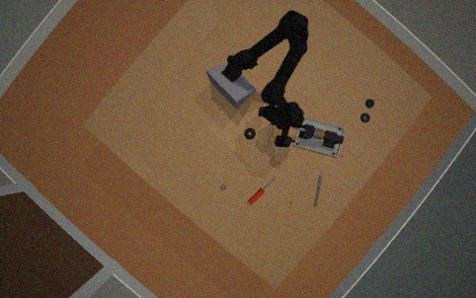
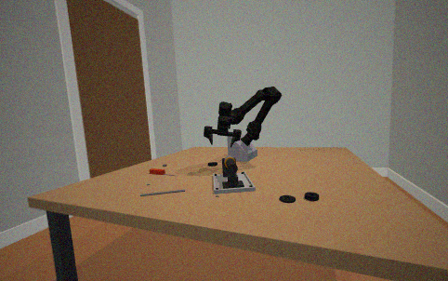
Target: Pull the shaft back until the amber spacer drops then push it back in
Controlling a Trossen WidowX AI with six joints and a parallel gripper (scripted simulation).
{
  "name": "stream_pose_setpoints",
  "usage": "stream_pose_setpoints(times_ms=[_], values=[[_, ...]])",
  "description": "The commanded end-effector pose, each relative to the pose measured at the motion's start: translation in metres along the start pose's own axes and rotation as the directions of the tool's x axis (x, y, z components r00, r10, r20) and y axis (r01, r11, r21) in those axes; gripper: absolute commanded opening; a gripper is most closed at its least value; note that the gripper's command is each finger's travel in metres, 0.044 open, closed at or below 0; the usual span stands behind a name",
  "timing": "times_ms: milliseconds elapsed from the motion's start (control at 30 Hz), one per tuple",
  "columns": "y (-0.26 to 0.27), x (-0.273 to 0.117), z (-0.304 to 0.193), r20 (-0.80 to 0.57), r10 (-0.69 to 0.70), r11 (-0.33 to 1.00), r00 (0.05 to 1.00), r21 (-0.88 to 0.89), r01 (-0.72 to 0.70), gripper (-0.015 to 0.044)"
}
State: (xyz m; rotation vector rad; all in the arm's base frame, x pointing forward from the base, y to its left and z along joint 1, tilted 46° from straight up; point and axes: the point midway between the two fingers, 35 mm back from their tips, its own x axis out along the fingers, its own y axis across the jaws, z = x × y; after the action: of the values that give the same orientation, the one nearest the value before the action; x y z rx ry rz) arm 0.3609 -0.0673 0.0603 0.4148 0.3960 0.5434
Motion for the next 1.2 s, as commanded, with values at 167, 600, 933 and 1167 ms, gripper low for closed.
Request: stream_pose_setpoints(times_ms=[167,600,933,1167], values=[[0.0257,0.012,-0.0346,-0.054,0.138,0.985,0.989,0.112,-0.132,0.044],[0.0274,0.0112,-0.035,-0.054,0.138,0.985,0.989,0.113,-0.132,0.044],[0.0274,0.0112,-0.035,-0.054,0.138,0.985,0.989,0.113,-0.132,0.044],[0.0274,0.0112,-0.035,-0.054,0.138,0.985,0.989,0.113,-0.132,0.044]])
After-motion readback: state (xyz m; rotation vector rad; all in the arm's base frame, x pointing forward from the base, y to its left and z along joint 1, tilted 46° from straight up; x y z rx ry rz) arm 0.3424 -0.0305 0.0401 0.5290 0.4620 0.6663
